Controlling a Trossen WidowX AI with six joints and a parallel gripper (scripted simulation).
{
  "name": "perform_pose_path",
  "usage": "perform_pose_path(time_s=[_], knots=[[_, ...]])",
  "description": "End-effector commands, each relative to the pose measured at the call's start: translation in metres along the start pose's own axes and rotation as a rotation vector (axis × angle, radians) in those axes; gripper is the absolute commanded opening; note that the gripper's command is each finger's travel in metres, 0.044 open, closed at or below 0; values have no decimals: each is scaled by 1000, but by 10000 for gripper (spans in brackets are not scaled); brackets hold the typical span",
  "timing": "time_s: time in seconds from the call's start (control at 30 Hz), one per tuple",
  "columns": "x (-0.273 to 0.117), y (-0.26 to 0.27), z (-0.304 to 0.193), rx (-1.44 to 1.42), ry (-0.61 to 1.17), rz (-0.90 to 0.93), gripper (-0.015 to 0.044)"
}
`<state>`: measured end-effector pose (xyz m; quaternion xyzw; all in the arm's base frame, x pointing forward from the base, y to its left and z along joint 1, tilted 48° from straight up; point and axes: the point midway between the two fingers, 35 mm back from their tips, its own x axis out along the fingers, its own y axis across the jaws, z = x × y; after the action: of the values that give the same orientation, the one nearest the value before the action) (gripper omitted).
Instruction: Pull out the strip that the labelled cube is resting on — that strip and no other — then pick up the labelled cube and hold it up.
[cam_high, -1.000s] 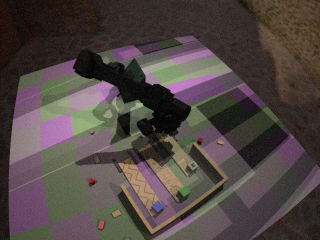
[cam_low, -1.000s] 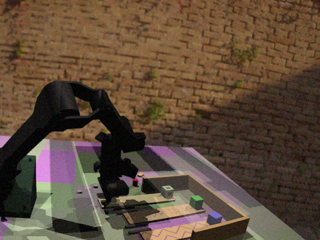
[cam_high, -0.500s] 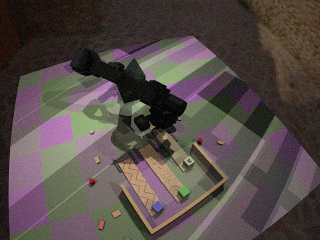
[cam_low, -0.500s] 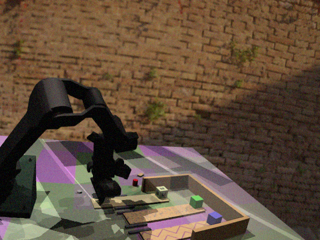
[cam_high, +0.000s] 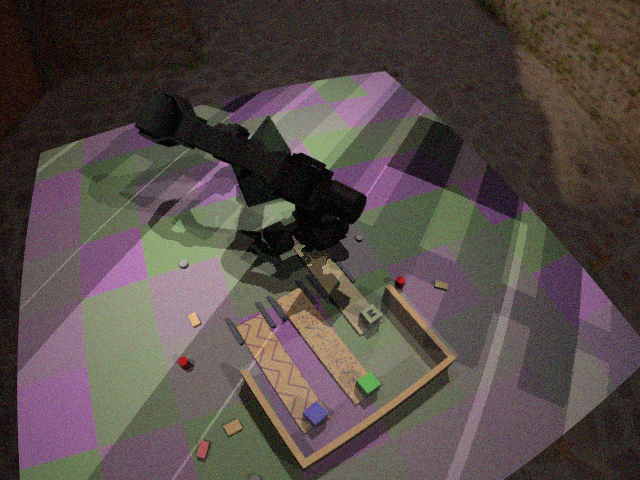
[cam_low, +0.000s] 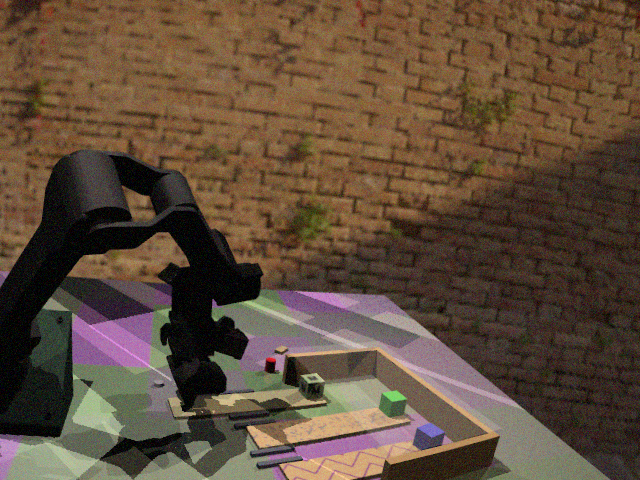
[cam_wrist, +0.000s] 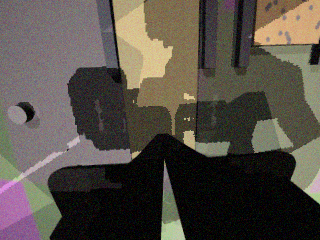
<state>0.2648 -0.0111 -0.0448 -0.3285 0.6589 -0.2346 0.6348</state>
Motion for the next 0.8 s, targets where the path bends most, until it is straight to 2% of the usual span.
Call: perform_pose_path(time_s=[0.0,0.77], knots=[[5,-1,-13,-1,26,1,0],[5,-1,-48,-2,28,1,0]])
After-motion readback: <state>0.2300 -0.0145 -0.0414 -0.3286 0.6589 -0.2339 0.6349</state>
